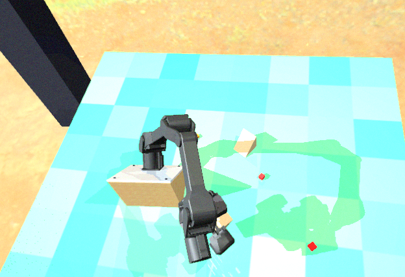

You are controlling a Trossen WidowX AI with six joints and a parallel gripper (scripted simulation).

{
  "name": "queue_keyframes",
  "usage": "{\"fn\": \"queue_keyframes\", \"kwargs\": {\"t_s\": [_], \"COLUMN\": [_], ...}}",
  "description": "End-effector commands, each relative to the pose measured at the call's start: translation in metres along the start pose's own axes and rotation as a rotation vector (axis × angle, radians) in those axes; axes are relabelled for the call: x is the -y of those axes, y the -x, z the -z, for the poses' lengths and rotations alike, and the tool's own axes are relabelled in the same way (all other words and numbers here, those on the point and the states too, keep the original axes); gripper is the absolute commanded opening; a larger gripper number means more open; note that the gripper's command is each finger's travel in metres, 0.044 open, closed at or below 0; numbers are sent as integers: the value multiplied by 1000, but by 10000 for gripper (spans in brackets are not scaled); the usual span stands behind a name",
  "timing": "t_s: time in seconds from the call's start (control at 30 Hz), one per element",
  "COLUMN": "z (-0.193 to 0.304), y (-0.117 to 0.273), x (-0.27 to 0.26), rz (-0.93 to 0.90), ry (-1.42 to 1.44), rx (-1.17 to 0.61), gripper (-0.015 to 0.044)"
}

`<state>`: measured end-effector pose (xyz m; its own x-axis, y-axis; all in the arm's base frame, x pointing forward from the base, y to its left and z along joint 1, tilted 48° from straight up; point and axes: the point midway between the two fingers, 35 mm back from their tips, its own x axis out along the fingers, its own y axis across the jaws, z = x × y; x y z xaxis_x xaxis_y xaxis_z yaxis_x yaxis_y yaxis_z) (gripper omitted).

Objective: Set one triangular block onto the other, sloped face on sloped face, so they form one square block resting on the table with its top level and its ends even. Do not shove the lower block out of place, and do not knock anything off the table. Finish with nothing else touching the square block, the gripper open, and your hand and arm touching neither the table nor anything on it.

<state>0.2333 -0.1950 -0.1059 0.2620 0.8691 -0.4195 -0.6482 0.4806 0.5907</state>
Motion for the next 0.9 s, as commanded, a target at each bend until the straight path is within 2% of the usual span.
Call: {"fn": "queue_keyframes", "kwargs": {"t_s": [0.0, 0.23, 0.87], "z": [-1, -4, -85], "y": [1, 1, 4], "x": [0, -1, -46], "rz": [8, 9, 21], "ry": [108, 107, 102], "rx": [6, 5, 5], "gripper": [0, 0, 0]}}
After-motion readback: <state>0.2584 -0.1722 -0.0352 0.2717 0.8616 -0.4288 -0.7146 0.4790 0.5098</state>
